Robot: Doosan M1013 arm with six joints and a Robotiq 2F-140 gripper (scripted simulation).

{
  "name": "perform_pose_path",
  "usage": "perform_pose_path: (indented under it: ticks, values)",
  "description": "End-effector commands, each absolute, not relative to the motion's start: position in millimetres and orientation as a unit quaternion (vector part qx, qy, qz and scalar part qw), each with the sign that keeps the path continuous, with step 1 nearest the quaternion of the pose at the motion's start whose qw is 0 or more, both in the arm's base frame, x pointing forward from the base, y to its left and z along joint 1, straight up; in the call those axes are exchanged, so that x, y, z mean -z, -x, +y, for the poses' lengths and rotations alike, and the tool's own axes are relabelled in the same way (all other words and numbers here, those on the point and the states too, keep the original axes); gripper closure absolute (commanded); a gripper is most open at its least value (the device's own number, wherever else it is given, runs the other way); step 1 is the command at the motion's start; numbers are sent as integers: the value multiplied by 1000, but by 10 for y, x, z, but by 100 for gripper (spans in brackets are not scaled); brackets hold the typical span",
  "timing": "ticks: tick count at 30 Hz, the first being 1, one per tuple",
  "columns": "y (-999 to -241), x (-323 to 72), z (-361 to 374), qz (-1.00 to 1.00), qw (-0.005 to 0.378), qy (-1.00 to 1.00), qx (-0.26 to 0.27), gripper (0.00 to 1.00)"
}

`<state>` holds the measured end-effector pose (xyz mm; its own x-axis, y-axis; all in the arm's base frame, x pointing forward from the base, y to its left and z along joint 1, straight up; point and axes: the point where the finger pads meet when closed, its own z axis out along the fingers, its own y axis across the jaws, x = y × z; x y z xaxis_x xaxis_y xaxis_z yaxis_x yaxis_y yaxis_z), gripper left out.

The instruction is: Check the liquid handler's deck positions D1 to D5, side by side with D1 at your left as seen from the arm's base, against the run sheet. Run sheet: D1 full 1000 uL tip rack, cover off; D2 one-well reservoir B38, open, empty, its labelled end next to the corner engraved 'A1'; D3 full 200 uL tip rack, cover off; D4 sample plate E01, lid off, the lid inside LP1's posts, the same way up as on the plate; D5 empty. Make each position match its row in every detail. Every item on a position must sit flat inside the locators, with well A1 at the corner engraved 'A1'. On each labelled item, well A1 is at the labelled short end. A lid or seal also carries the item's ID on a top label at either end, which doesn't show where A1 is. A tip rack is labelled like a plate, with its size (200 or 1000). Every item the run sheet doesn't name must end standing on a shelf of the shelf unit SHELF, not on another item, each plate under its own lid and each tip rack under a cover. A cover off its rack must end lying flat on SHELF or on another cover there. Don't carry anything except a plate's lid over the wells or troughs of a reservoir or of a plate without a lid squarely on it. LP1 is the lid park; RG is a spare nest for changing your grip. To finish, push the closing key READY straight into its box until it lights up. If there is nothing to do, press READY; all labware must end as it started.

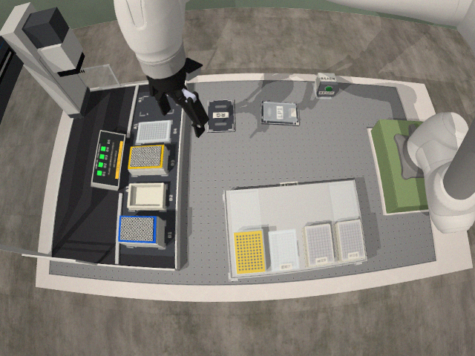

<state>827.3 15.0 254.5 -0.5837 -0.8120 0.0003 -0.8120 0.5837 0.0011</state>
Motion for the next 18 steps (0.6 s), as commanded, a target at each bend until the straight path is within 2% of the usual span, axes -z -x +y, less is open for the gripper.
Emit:
perform_pose_path:
  ticks: [1,10,18]
  values:
    - [-8275,-2557,148,-901,0,-433,0,21]
    - [-8275,-2557,148,-937,0,-350,0,21]
    - [-8265,-2557,448,-914,0,-406,0,21]
